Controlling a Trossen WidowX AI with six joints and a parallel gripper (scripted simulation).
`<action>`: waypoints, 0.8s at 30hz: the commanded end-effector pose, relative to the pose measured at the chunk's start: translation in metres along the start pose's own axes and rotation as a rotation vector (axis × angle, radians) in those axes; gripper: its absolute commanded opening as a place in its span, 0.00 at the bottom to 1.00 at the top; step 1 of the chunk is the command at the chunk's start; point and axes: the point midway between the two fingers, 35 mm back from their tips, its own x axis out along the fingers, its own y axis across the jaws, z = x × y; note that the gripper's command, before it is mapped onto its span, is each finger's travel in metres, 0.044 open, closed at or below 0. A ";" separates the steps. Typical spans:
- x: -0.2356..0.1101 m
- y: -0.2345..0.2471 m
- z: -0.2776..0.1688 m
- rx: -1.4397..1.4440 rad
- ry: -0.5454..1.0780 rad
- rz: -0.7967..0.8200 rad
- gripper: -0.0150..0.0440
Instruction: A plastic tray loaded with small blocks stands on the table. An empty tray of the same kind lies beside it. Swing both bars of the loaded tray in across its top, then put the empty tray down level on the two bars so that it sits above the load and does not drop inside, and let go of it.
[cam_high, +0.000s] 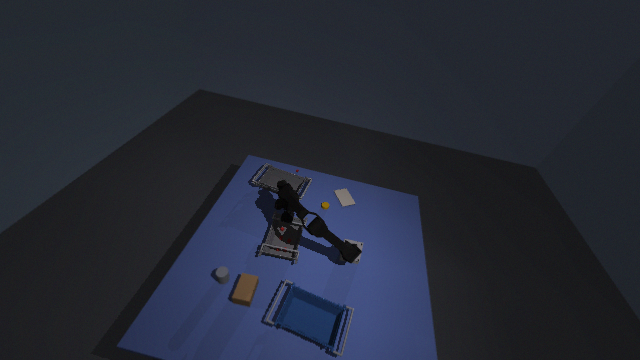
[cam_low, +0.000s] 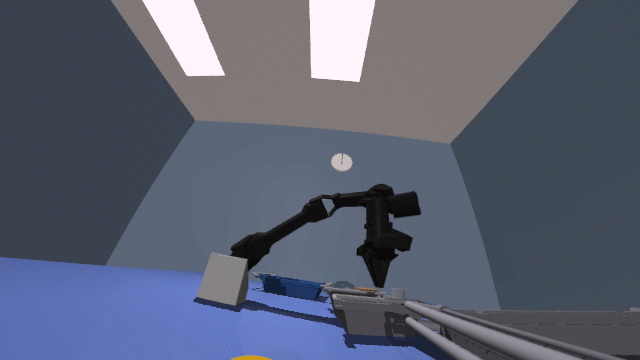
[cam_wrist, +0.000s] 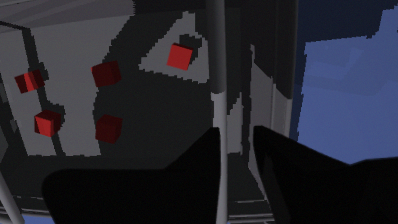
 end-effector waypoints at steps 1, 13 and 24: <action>0.000 0.000 0.000 0.002 -0.002 0.000 0.31; 0.000 0.000 0.000 0.000 0.000 0.000 0.25; 0.000 0.000 0.000 0.000 0.000 0.000 0.25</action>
